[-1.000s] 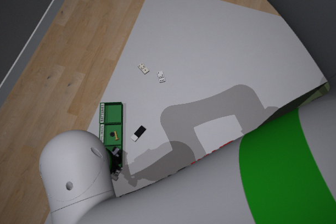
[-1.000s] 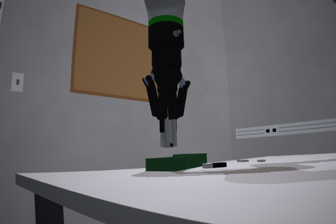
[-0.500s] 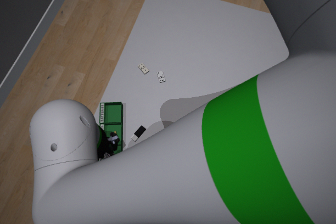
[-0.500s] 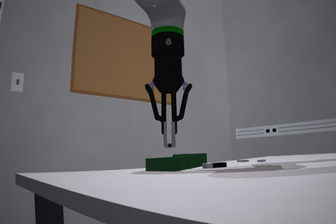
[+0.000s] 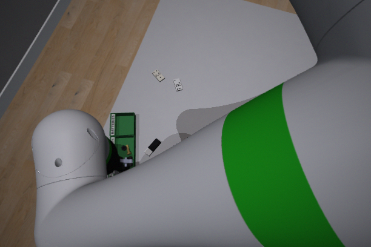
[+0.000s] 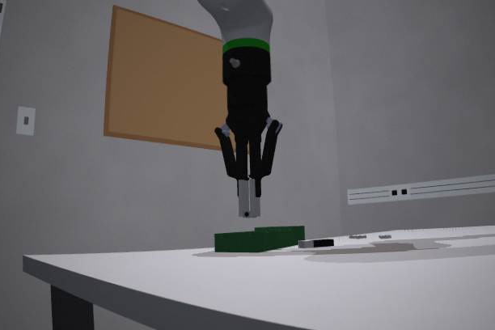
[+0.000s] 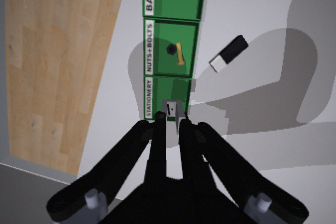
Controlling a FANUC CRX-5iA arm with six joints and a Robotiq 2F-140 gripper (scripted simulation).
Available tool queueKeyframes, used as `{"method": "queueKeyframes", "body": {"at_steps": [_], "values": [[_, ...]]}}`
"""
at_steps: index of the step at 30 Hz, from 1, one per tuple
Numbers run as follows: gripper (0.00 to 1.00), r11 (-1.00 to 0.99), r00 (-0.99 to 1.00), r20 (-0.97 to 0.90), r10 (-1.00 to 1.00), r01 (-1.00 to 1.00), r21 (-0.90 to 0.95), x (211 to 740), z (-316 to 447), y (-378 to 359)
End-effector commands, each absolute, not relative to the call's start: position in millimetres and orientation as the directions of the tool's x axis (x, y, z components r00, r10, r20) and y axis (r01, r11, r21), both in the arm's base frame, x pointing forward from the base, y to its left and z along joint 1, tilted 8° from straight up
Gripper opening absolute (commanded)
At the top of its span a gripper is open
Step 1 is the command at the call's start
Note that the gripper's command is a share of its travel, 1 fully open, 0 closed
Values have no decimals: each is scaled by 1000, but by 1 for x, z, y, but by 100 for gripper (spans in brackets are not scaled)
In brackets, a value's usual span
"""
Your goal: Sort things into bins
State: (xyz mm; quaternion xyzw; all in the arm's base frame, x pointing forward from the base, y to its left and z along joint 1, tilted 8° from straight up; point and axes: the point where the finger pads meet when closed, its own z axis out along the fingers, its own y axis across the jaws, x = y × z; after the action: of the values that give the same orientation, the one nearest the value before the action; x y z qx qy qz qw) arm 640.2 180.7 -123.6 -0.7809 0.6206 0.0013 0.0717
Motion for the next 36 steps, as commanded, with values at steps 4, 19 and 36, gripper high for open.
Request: {"method": "queueKeyframes", "body": {"at_steps": [4, 19, 36], "values": [[15, -202, 211, -80, -974, -973, -109, 640, -123, 181], [15, -202, 211, -80, -974, -973, -109, 641, -135, 182], [15, -202, 211, -80, -974, -973, -109, 644, -165, 185]]}}
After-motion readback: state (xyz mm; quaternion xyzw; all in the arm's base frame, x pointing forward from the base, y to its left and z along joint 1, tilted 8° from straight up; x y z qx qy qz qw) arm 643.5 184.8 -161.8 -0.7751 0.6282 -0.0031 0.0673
